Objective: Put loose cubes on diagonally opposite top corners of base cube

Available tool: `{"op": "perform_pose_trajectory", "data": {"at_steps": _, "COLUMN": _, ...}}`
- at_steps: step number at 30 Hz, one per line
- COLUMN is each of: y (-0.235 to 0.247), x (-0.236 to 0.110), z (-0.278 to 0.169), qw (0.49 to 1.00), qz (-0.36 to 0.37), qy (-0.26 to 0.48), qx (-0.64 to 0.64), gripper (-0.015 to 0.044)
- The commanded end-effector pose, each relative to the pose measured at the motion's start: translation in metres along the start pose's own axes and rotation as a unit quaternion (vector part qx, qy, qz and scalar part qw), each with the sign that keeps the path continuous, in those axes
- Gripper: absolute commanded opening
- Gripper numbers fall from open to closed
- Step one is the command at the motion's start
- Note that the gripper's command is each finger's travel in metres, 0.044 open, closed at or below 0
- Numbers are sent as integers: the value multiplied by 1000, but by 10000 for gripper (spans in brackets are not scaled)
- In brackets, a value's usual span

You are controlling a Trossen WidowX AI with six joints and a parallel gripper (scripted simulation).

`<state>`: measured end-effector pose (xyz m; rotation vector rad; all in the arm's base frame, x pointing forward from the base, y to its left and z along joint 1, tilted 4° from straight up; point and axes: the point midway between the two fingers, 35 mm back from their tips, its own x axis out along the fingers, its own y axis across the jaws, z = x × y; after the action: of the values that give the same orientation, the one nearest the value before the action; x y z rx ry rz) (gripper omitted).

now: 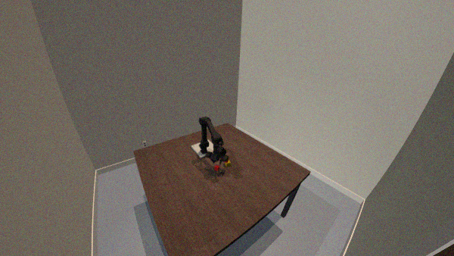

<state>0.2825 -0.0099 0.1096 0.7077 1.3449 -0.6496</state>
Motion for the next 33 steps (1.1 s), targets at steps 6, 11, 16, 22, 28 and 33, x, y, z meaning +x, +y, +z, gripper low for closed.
{"op": "perform_pose_trajectory", "data": {"at_steps": 6, "y": -2, "x": 17, "z": -3, "qw": 1000, "qz": -4, "qy": 6, "qx": 3, "gripper": 265}}
{"op": "perform_pose_trajectory", "data": {"at_steps": 11, "y": -2, "x": 24, "z": -3, "qw": 1000, "qz": -4, "qy": 6, "qx": 3, "gripper": 265}}
{"op": "perform_pose_trajectory", "data": {"at_steps": 16, "y": -2, "x": 33, "z": -3, "qw": 1000, "qz": -4, "qy": 6, "qx": 3, "gripper": 265}}
{"op": "perform_pose_trajectory", "data": {"at_steps": 22, "y": -2, "x": 42, "z": -3, "qw": 1000, "qz": -4, "qy": 6, "qx": 3, "gripper": 265}}
{"op": "perform_pose_trajectory", "data": {"at_steps": 28, "y": -3, "x": 50, "z": -3, "qw": 1000, "qz": -4, "qy": 6, "qx": 3, "gripper": 265}}
{"op": "perform_pose_trajectory", "data": {"at_steps": 33, "y": -3, "x": 50, "z": -3, "qw": 1000, "qz": -4, "qy": 6, "qx": 3, "gripper": 134}}
